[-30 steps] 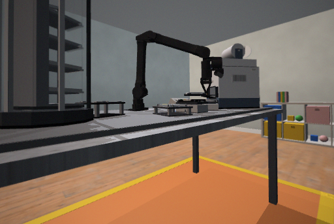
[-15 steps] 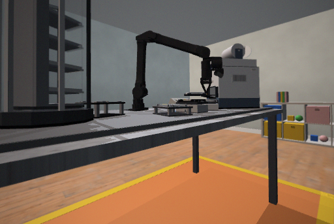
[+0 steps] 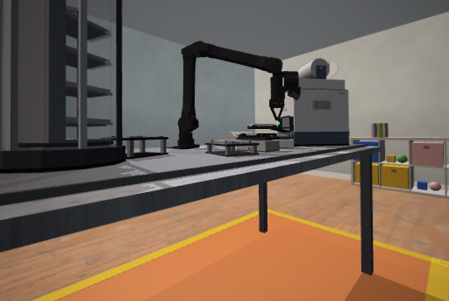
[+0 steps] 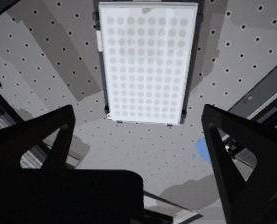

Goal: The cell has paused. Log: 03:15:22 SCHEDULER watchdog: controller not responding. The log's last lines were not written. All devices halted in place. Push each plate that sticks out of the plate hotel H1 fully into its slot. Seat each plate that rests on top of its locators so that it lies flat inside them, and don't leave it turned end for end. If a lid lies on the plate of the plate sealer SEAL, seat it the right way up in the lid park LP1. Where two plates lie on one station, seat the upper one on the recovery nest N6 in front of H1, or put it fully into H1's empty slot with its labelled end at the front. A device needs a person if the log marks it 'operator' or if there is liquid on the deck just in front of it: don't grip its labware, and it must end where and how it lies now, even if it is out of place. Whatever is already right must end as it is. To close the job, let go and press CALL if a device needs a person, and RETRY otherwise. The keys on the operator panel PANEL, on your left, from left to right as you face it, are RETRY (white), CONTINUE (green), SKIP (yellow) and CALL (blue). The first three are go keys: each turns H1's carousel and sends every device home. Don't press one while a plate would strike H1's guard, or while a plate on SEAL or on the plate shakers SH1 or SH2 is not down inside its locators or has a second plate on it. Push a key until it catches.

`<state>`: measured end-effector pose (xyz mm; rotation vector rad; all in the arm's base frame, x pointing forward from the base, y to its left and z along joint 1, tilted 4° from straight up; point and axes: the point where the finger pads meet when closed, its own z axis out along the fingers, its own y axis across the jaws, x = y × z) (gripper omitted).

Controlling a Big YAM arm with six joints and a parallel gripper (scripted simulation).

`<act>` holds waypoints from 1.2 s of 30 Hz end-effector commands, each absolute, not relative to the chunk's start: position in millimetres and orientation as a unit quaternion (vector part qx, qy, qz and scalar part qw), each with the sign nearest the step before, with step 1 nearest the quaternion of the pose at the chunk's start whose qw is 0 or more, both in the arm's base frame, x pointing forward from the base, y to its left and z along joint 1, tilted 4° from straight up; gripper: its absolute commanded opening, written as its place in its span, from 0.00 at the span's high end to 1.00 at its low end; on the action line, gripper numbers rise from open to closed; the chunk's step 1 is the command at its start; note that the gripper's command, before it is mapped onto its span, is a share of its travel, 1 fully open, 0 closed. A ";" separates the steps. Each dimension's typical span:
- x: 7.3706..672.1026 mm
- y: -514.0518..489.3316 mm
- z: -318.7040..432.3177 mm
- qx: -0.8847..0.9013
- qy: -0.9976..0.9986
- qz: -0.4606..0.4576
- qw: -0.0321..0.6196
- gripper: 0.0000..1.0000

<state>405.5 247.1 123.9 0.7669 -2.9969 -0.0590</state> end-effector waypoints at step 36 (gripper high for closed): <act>417.9 264.6 227.3 0.247 -0.969 -0.025 0.005 0.00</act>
